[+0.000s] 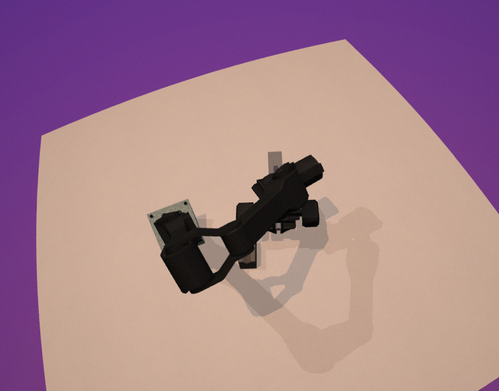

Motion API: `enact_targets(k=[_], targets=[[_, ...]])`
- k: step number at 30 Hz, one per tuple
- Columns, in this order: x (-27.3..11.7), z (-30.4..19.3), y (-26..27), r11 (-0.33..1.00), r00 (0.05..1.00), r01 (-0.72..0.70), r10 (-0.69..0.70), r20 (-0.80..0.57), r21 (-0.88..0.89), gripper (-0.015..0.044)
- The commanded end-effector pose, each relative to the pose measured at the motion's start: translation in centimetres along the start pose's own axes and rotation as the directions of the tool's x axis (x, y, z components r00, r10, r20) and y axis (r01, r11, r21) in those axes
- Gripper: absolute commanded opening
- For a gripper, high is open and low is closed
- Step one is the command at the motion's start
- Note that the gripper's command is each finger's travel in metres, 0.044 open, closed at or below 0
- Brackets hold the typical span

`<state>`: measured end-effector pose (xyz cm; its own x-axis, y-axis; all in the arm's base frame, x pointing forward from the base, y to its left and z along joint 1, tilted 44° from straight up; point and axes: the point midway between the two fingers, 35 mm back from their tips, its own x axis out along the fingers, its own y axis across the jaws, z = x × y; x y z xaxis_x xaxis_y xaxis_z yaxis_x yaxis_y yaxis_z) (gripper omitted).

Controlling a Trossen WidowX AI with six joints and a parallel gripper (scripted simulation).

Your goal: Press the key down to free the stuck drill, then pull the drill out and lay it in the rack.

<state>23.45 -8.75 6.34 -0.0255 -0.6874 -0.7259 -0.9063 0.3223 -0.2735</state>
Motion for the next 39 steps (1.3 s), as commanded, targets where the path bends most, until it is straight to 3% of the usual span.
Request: enact_targets(k=[1, 38, 39], targets=[[0.0, 0.0, -0.1, 1.000, 1.000, 0.006, -0.006, 0.000, 0.006, 0.0000], [0.1, -4.7, 0.0, 1.000, 1.000, 0.003, -0.003, -0.010, -0.006, 0.0000], [0.2, -4.0, -0.1, 1.000, 1.000, -0.001, 0.001, -0.008, -0.003, 0.0026]])
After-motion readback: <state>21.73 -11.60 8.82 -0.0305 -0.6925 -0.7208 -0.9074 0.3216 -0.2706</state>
